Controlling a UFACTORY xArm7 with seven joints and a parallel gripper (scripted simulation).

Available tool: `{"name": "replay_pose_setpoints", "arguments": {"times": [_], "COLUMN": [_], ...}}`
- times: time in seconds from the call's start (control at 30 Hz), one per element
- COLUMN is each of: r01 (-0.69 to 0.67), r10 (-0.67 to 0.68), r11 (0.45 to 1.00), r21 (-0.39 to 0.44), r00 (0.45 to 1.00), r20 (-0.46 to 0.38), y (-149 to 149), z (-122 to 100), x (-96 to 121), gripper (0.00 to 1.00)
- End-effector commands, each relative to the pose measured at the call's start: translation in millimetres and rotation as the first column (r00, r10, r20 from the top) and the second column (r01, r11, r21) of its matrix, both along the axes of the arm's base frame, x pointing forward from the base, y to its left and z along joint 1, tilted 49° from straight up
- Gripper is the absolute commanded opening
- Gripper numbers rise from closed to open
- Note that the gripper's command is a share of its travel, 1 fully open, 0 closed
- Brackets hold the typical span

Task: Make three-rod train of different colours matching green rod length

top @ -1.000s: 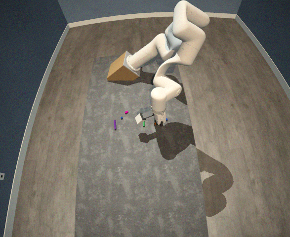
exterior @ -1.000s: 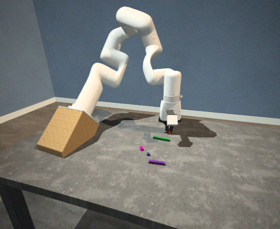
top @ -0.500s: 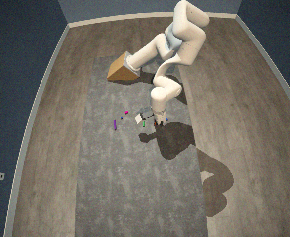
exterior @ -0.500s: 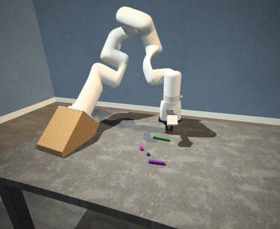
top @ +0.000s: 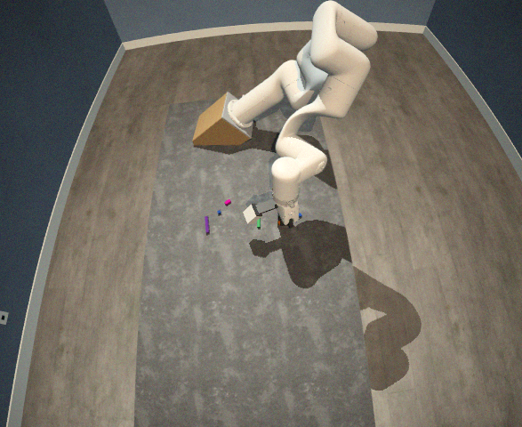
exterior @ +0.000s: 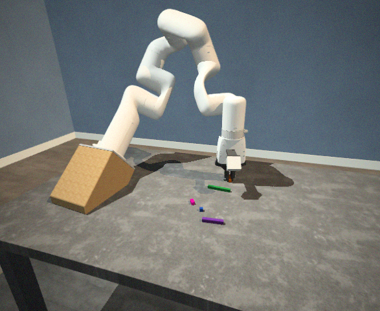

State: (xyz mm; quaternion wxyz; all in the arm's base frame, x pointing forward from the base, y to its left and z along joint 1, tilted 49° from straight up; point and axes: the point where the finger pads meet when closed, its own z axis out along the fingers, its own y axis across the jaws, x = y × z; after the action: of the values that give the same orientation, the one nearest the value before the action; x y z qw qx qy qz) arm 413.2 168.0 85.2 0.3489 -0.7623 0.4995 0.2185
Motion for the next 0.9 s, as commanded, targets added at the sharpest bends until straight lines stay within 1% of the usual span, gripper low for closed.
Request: {"name": "replay_pose_setpoints", "arguments": {"times": [0.0,0.03,0.07,0.13,0.17,0.23,0.27,0.33,0.37,0.87], "r01": [0.003,0.003,0.003,0.003,0.003,0.003,0.003,0.003,0.003,0.003], "r10": [-0.003,-0.003,-0.003,-0.003,-0.003,-0.003,-0.003,-0.003,-0.003,-0.003], "r11": [1.0,1.0,1.0,1.0,1.0,1.0,1.0,1.0,1.0,1.0], "r21": [-0.001,-0.001,-0.001,-0.001,-0.001,-0.001,-0.001,-0.001,-0.001,-0.001], "r00": [1.0,1.0,1.0,1.0,1.0,1.0,1.0,1.0,1.0,1.0], "r20": [0.002,0.002,0.002,0.002,0.002,0.002,0.002,0.002,0.002,0.002], "y": [-1.4,-1.4,-1.4,-1.4,-1.4,-1.4,-1.4,-1.4,-1.4,-3.8], "z": [0.3,0.3,0.3,0.3,0.3,0.3,0.3,0.3,0.3,2.4], "x": [1.4,1.4,1.4,1.4,1.4,1.4,1.4,1.4,1.4,1.3], "gripper": [0.08,0.08,0.12,0.12,0.16,0.16,0.2,0.2,0.24,0.24]}}
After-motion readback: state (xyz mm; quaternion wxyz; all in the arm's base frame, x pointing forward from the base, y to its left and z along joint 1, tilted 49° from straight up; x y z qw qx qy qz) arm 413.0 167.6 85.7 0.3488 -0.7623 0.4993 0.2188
